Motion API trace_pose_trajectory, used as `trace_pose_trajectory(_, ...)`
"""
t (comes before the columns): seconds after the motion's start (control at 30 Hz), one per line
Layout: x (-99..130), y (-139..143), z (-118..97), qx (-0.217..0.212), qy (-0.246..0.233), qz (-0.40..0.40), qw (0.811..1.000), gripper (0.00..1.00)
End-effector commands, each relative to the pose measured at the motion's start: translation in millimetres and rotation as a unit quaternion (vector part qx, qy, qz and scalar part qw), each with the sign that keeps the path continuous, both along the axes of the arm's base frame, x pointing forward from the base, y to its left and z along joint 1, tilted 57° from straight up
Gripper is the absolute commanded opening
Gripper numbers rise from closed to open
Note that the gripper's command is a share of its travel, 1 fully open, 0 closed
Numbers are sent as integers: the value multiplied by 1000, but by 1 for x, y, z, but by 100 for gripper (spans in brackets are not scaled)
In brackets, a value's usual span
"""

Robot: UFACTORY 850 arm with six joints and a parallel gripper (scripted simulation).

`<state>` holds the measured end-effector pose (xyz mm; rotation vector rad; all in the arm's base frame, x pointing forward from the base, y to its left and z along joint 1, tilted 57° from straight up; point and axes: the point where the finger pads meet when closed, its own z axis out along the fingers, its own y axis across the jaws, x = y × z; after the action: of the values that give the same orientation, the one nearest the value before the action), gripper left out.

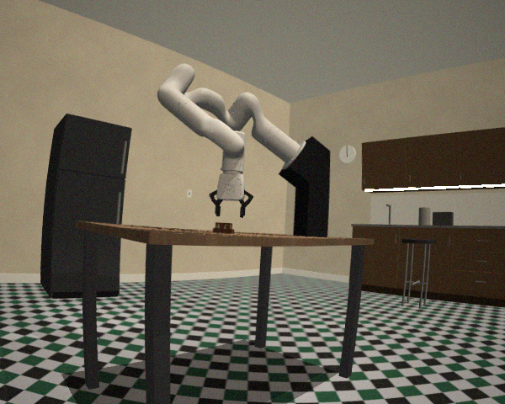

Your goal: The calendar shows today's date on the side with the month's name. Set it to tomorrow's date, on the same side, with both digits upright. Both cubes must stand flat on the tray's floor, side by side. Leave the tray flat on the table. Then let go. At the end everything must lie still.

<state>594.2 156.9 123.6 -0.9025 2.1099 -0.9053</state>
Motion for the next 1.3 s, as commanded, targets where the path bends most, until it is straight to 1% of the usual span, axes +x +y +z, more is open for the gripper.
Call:
trace_pose_trajectory(0.0, 5, 8, 0, 37, -17, -23, 999, 100)
trace_pose_trajectory(0.13, 6, 11, 0, 37, -18, -23, 999, 100)
trace_pose_trajectory(0.2, 6, 11, 0, 46, -22, -29, 998, 100)
trace_pose_trajectory(0.27, 7, 12, 0, 70, -31, -45, 996, 100)
trace_pose_trajectory(0.4, 8, 14, 0, 130, -57, -87, 986, 100)
trace_pose_trajectory(0.43, 9, 16, 0, 137, -60, -93, 984, 100)
trace_pose_trajectory(0.5, 14, 24, -1, 137, -60, -93, 984, 100)
trace_pose_trajectory(0.63, 14, 24, -1, 138, -60, -93, 984, 100)
trace_pose_trajectory(0.7, 14, 25, -1, 147, -64, -99, 982, 100)
trace_pose_trajectory(0.77, 15, 25, -1, 170, -74, -115, 976, 100)
trace_pose_trajectory(0.9, 16, 27, -1, 229, -99, -156, 956, 100)
trace_pose_trajectory(0.93, 17, 30, -1, 236, -102, -161, 953, 100)
trace_pose_trajectory(1.0, 22, 37, -1, 236, -102, -161, 953, 100)
trace_pose_trajectory(1.27, 24, 36, -3, 236, -102, -161, 953, 100)
